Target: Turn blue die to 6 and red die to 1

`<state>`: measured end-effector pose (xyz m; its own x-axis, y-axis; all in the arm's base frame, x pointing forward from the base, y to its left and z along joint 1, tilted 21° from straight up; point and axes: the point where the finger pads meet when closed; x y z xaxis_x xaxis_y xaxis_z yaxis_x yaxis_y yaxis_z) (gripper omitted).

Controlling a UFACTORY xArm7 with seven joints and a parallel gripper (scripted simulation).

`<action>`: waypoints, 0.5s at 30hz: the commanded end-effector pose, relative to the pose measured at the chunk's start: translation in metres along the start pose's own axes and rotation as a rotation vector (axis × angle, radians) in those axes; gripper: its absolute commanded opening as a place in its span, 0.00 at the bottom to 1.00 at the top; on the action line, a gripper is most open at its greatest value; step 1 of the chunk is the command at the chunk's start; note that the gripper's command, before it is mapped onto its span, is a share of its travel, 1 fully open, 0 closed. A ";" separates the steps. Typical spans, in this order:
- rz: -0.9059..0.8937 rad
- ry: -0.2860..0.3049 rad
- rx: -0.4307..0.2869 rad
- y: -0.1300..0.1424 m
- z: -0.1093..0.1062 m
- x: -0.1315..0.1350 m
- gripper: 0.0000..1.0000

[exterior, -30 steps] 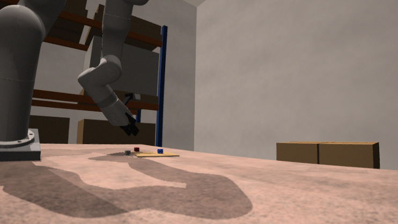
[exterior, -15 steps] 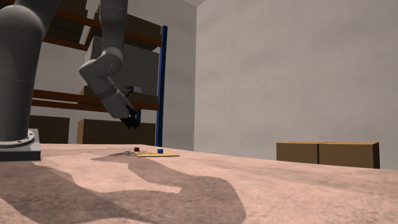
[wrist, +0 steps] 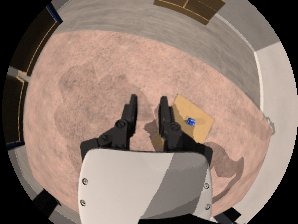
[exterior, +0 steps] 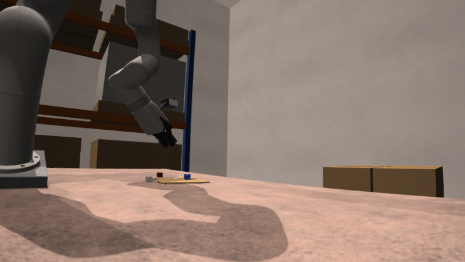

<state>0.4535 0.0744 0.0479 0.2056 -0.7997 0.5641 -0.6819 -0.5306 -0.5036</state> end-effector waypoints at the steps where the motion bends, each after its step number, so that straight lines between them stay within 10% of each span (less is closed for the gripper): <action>1: -0.014 0.073 -0.140 -0.014 0.012 0.014 0.31; 15: -0.036 0.028 -0.435 -0.018 0.017 0.018 0.31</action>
Point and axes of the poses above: the point where the finger pads meet when closed, its own z axis out along the fingers, its own x axis across the jaws, y = z × x, and after that the axes turned 12 degrees about -z, right-handed
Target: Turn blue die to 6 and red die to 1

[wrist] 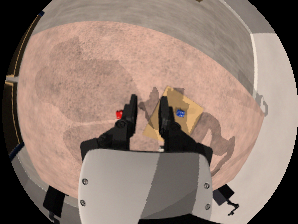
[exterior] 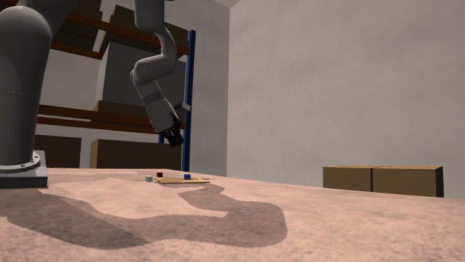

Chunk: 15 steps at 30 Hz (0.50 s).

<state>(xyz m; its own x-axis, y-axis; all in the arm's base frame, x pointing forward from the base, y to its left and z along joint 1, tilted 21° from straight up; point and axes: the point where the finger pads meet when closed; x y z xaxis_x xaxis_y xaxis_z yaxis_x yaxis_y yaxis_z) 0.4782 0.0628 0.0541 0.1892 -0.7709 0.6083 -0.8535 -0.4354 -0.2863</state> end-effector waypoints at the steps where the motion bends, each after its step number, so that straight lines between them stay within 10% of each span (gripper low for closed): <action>1: -0.029 -0.035 -0.164 -0.004 -0.001 -0.001 0.31; 15: -0.099 -0.261 -0.400 -0.002 -0.018 -0.030 0.31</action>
Point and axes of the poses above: the point where the finger pads meet when closed, its own z axis out along the fingers, its own x axis across the jaws, y = z × x, and after that the axes turned 12 degrees about -z, right-handed
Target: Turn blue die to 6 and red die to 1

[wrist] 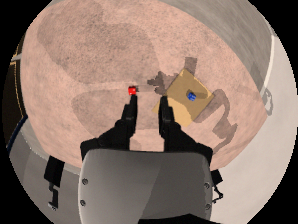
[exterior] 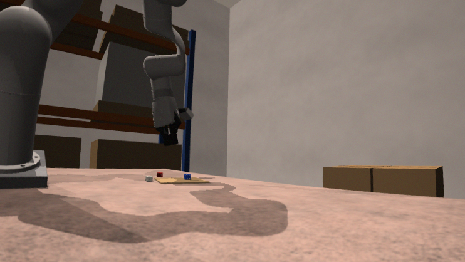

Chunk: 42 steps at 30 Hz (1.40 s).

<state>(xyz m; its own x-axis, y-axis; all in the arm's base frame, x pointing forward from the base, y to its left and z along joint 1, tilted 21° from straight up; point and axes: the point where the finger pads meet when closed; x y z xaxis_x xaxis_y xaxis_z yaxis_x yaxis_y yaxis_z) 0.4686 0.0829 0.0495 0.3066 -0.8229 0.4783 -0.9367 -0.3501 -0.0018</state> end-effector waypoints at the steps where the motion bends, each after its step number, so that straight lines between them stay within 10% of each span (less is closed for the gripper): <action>1: -0.045 -0.111 -0.112 -0.001 -0.008 -0.014 0.31; 8: -0.066 -0.165 -0.142 -0.001 -0.012 -0.022 0.31; 9: -0.066 -0.165 -0.142 -0.001 -0.012 -0.022 1.00; 20: -0.063 -0.165 -0.143 0.000 -0.012 -0.023 1.00; 32: 0.211 -0.145 -0.165 0.020 0.034 -0.028 1.00; 33: 0.211 -0.145 -0.165 0.020 0.034 -0.028 0.31; 42: 0.211 -0.145 -0.165 0.020 0.034 -0.028 0.31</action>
Point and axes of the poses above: the point where the finger pads meet when closed, its own z axis out along the fingers, its own x axis across the jaws, y = z × x, and after that the axes turned 12 degrees about -z, right-handed
